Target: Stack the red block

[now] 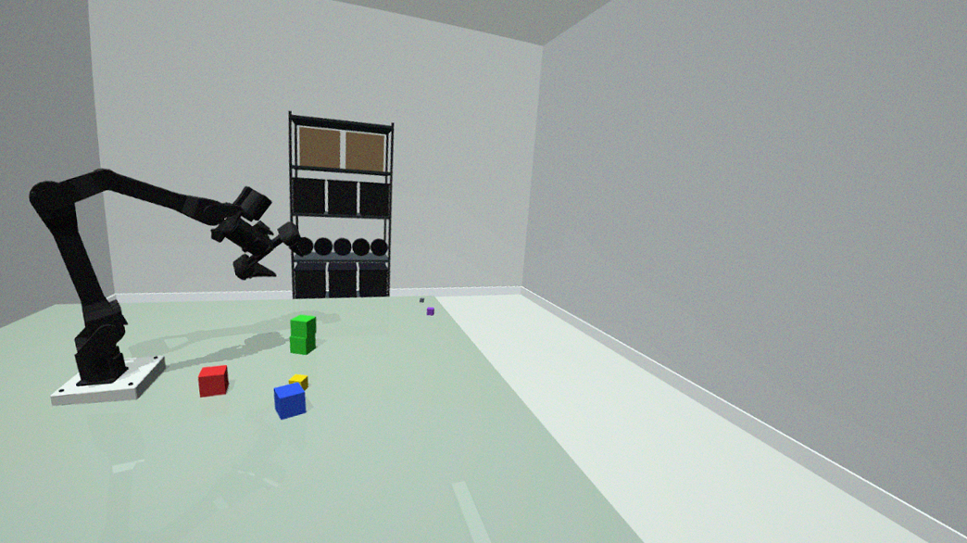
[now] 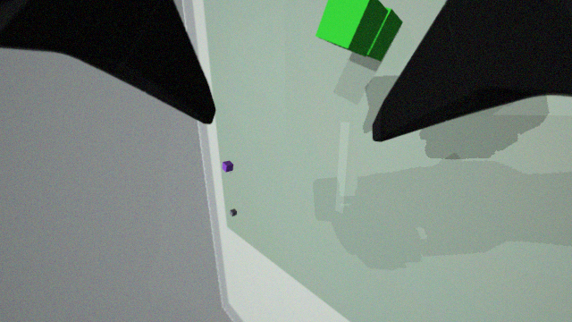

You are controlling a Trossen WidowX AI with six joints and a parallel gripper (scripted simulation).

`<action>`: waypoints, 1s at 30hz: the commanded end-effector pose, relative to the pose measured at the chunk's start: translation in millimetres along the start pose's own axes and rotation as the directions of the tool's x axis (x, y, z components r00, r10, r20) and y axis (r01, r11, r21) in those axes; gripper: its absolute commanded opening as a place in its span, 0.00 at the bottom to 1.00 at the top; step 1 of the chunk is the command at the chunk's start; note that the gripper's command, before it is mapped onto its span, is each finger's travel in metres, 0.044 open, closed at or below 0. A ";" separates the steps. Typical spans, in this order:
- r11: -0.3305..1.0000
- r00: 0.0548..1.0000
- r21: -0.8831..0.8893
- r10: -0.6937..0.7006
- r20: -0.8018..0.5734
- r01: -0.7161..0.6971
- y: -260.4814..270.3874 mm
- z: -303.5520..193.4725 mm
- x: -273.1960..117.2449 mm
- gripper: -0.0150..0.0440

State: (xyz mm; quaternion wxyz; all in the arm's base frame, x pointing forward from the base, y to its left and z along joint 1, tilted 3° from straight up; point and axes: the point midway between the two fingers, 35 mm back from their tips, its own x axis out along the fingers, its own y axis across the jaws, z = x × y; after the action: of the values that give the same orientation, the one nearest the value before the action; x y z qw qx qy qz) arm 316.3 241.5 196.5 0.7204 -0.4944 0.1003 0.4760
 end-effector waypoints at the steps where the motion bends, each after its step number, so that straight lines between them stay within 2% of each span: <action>1: 0.976 0.988 0.215 0.046 -0.145 -0.014 1.2 -47.0 -12.1 1.00; 7: 0.844 0.922 0.535 0.177 -0.345 0.038 18.0 -115.4 -39.7 1.00; 14: 0.594 0.794 0.776 0.359 -0.490 0.211 48.3 -175.0 -86.3 1.00; 18: 0.427 0.707 0.838 0.471 -0.528 0.341 69.4 -198.5 -117.4 1.00; 24: 0.221 0.593 0.831 0.609 -0.526 0.510 97.4 -218.8 -160.3 1.00; 30: 0.199 0.581 0.825 0.624 -0.523 0.528 99.8 -221.6 -165.5 1.00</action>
State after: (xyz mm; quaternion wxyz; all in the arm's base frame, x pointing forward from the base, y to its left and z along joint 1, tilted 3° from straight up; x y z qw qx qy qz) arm 226.7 -24.3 126.5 0.7040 -0.0766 0.7042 0.0502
